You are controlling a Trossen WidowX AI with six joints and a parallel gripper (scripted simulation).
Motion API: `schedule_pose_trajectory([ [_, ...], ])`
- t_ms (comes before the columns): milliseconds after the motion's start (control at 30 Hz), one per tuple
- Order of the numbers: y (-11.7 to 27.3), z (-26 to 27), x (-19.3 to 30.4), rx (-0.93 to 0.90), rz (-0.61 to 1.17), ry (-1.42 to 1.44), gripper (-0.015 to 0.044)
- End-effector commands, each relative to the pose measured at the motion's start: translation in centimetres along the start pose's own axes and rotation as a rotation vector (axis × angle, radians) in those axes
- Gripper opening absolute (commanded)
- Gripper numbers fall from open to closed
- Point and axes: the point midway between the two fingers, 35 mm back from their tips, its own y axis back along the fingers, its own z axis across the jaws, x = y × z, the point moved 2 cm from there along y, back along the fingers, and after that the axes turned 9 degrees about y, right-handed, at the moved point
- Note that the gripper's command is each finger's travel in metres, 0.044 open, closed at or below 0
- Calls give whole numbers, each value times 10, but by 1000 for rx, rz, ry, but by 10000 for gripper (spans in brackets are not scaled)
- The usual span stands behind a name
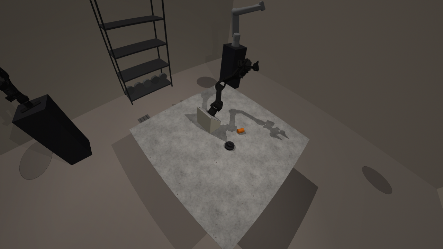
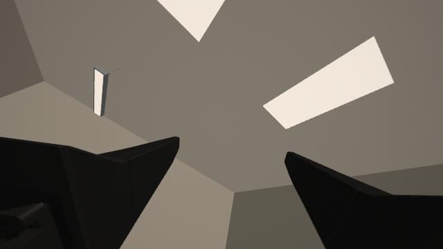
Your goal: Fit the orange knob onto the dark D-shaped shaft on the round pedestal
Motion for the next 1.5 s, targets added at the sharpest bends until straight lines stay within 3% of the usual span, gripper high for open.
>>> schedule_pose_trajectory([
  [0,-18,21,68,-138,217,189,440],
  [200,-15,51,171,-429,508,453,440],
  [433,33,78,286,-903,789,689,440],
  [733,160,91,389,-1656,1084,680,440],
  [967,283,84,406,-2256,1203,272,440],
  [1467,310,93,414,-2283,1206,233,440],
])
